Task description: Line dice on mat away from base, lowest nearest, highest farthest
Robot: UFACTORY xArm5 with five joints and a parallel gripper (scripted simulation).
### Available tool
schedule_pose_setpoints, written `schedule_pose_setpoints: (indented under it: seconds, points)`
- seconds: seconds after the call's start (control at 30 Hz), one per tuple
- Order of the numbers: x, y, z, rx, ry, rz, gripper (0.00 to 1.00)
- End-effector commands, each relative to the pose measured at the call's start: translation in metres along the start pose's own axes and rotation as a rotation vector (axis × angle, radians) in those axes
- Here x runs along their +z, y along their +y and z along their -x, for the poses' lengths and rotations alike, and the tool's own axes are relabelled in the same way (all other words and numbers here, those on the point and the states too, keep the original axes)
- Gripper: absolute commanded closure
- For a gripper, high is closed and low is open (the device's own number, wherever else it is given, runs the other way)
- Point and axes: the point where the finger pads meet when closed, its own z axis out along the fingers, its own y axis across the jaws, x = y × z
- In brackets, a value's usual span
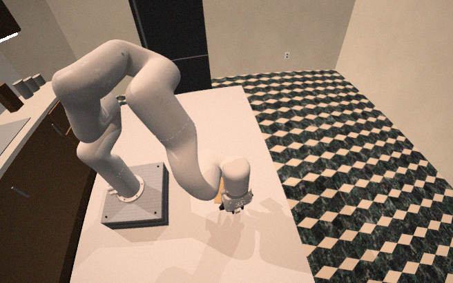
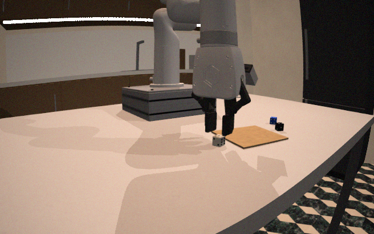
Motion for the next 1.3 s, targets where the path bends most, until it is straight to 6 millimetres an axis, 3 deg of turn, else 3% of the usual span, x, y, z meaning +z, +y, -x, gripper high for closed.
schedule_pose_setpoints:
  seconds: [0.0,1.27]
  points:
    - [-0.0011,0.0012,0.0007,0.0,-0.002,0.003,0.64]
    - [0.0067,0.001,0.0006,0.0,-0.002,0.003,0.64]
